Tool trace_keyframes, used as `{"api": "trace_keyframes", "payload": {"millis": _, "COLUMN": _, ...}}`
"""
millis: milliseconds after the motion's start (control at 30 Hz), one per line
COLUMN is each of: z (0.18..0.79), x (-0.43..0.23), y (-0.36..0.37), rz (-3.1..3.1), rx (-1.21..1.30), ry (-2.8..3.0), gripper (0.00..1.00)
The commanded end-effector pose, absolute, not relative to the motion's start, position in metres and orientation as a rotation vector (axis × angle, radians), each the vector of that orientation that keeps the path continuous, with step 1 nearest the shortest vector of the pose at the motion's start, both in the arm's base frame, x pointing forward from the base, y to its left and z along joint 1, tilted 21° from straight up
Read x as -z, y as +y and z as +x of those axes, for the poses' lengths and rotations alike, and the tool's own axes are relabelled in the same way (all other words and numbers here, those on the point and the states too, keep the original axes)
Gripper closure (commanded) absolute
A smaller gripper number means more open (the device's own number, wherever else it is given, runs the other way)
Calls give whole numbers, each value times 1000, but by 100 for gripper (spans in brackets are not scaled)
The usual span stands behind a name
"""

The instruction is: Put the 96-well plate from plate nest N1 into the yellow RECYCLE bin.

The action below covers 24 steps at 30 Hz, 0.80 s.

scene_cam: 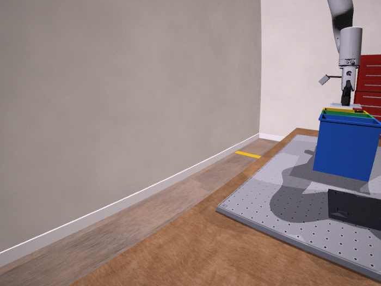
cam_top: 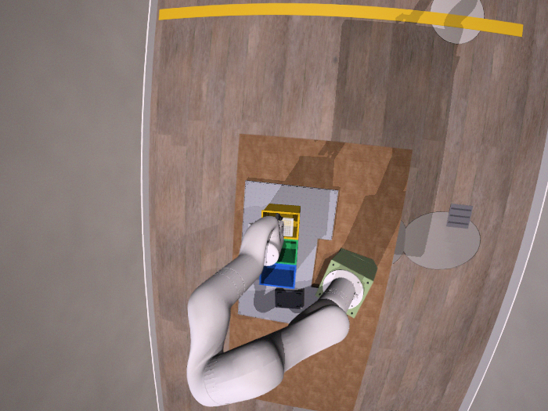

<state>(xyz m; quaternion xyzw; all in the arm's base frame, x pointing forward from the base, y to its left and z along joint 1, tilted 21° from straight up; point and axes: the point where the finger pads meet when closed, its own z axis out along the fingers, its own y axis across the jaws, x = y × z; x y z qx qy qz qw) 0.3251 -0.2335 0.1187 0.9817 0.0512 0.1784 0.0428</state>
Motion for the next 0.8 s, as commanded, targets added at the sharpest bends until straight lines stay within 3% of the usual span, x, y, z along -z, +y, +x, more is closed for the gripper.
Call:
{"api": "trace_keyframes", "payload": {"millis": 0, "z": 326, "x": -118, "y": -234, "rz": 3001, "rx": -547, "ry": 156, "gripper": 100}}
{"api": "trace_keyframes", "payload": {"millis": 767, "z": 327, "x": -116, "y": -234, "rz": 3001, "rx": -547, "ry": 156, "gripper": 100}}
